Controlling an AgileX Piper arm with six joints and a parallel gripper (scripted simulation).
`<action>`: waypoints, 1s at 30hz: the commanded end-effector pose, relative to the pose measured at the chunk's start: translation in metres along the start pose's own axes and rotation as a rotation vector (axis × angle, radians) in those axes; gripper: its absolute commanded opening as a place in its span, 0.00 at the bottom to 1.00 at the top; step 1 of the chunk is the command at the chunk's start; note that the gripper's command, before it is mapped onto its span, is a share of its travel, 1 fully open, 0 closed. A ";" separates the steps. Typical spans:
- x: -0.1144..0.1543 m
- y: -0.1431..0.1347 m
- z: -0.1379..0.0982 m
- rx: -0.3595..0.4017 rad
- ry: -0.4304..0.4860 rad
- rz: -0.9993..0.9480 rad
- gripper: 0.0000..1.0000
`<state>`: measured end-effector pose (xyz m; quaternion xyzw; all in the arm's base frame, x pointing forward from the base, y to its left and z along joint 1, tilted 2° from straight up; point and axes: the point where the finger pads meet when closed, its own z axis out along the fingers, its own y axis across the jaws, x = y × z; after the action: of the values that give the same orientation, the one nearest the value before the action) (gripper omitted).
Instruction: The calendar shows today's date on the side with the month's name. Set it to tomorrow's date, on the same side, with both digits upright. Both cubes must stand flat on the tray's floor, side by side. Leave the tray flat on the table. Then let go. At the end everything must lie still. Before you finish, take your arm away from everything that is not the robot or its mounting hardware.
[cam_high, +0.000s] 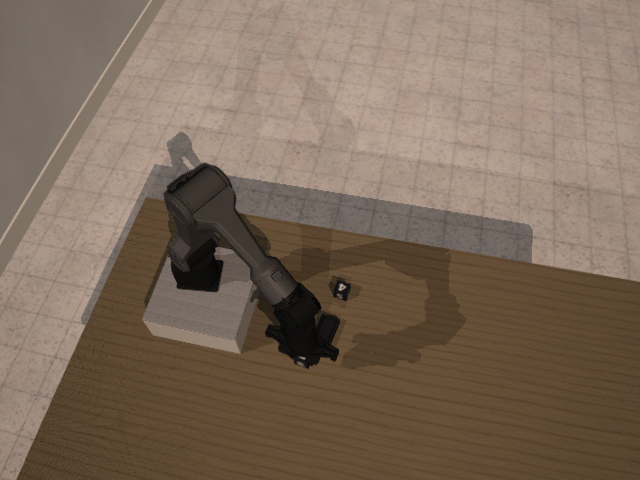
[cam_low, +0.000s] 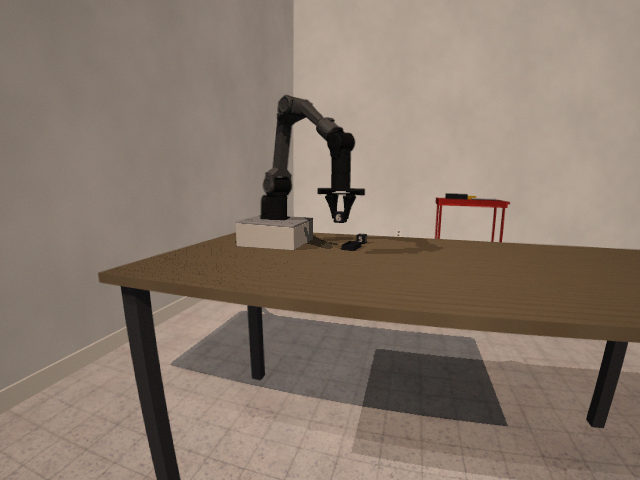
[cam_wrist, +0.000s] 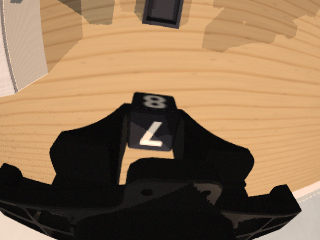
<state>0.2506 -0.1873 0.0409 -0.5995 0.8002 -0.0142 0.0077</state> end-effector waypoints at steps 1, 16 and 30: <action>0.000 -0.001 0.000 0.001 0.000 0.001 0.38; 0.000 0.000 0.024 0.000 0.004 0.003 0.38; 0.001 0.000 0.080 0.001 0.004 0.003 0.38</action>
<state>0.2526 -0.1893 -0.0335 -0.5985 0.8009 -0.0165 0.0061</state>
